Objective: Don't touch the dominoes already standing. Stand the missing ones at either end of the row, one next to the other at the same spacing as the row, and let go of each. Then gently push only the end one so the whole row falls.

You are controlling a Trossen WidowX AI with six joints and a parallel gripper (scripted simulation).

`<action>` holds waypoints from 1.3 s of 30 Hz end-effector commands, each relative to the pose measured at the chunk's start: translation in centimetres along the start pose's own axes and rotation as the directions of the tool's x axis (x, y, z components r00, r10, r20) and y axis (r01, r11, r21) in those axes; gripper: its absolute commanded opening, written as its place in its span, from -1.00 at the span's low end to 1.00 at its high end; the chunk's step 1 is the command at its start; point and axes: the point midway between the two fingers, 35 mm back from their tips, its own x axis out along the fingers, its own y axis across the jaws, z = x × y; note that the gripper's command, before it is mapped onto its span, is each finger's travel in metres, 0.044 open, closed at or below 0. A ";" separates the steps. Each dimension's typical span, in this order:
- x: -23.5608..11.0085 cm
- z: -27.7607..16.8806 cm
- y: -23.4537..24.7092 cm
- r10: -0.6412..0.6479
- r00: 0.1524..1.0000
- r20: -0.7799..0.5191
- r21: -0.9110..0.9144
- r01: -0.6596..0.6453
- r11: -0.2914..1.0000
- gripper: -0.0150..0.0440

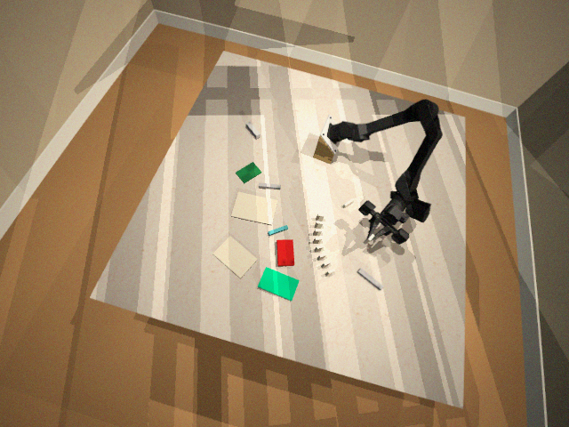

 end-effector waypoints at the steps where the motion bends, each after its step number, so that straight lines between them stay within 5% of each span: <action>1: -0.5 0.5 -0.2 0.005 0.999 0.038 0.042 -0.007 0.999 -0.40; 21: -0.5 0.2 -0.1 0.005 0.999 0.038 0.042 -0.006 0.999 -0.40; 39: 0.5 -7.4 0.4 0.003 1.000 0.030 0.038 -0.004 0.999 -0.40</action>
